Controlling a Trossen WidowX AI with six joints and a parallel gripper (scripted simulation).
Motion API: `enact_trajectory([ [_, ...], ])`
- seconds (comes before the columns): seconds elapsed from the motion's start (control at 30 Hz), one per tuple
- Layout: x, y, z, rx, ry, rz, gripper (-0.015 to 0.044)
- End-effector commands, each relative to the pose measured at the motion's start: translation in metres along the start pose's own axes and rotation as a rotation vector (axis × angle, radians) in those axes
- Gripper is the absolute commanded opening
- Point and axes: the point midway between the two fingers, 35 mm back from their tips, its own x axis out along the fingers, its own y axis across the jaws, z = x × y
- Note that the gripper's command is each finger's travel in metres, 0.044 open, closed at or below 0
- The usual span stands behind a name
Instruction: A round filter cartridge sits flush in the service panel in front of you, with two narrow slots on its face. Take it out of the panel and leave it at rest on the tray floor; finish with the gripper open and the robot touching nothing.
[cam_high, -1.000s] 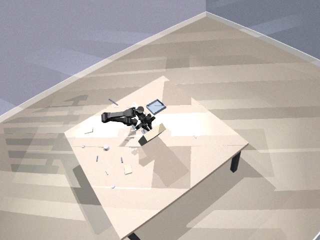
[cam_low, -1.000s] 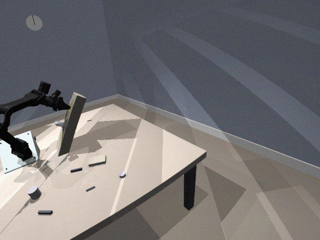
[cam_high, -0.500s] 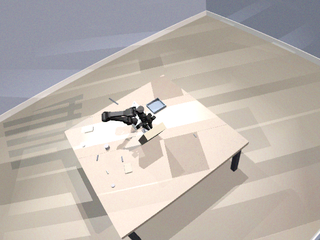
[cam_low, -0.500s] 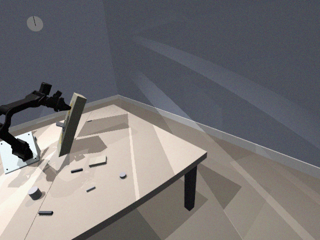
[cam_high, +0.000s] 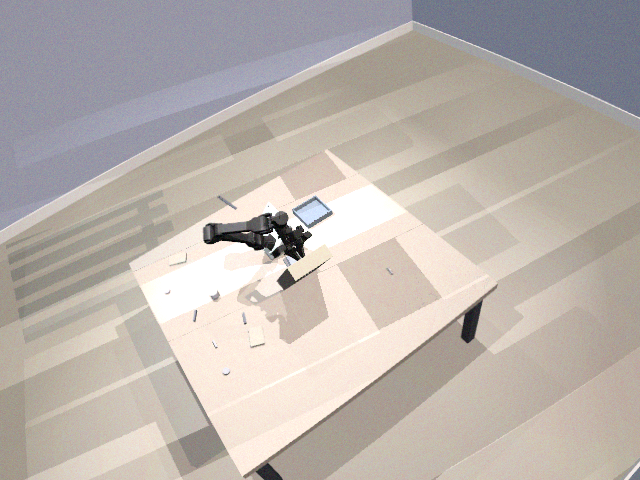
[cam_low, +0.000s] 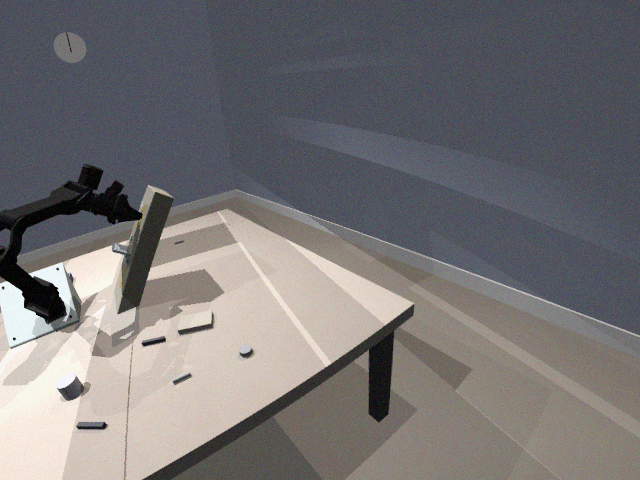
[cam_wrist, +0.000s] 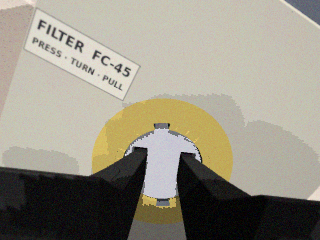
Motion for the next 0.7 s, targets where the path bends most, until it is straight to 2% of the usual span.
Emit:
enact_trajectory([
  [0.0, 0.005, -0.0004, -0.0015, -0.078, 0.006, 0.005, 0.0],
  [0.67, 0.0119, -0.0006, -0.0022, -0.767, 0.007, 0.01, 0.0],
])
